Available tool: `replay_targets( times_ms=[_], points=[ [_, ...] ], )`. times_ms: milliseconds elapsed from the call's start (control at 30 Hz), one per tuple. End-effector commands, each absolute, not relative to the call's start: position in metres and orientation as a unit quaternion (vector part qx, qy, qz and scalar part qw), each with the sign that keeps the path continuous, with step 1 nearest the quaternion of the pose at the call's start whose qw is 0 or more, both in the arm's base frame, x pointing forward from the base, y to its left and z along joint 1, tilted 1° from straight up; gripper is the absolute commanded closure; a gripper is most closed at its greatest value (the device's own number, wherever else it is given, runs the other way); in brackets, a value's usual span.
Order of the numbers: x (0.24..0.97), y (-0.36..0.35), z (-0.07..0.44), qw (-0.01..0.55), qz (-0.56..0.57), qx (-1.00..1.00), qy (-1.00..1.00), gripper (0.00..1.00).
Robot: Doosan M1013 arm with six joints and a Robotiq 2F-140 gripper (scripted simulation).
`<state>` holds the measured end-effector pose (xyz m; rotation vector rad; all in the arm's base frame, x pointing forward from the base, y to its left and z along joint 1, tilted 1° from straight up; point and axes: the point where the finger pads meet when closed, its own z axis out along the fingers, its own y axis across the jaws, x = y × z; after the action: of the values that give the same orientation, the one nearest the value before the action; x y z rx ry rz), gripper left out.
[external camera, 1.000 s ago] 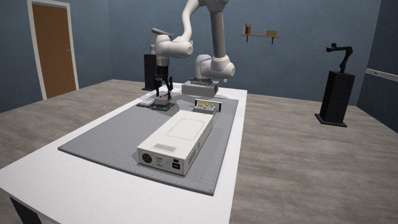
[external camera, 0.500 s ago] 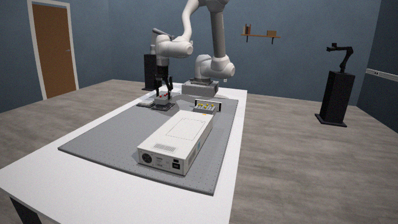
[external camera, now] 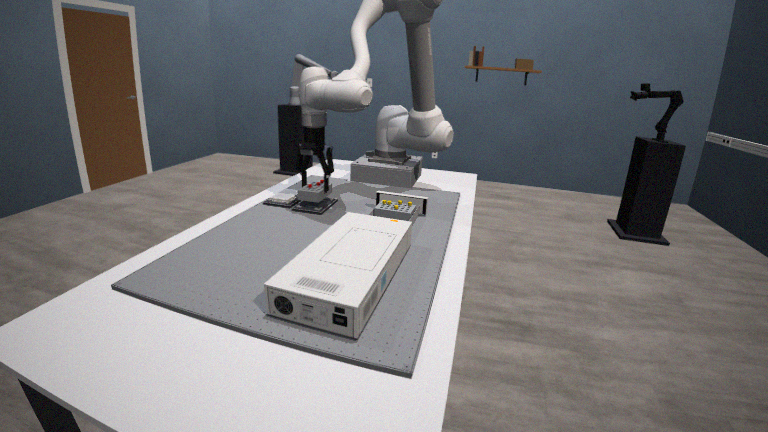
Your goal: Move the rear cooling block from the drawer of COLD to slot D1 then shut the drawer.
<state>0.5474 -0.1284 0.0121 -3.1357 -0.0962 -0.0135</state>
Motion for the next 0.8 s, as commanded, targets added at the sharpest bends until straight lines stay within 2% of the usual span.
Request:
replay_targets(
  times_ms=[0,767],
  points=[
    [0.5516,-0.1266,0.0137,0.004,-0.009,-1.000,-0.027,0.90],
    [0.5494,-0.1254,0.0074,0.004,-0.007,-1.000,-0.028,0.90]
  ],
)
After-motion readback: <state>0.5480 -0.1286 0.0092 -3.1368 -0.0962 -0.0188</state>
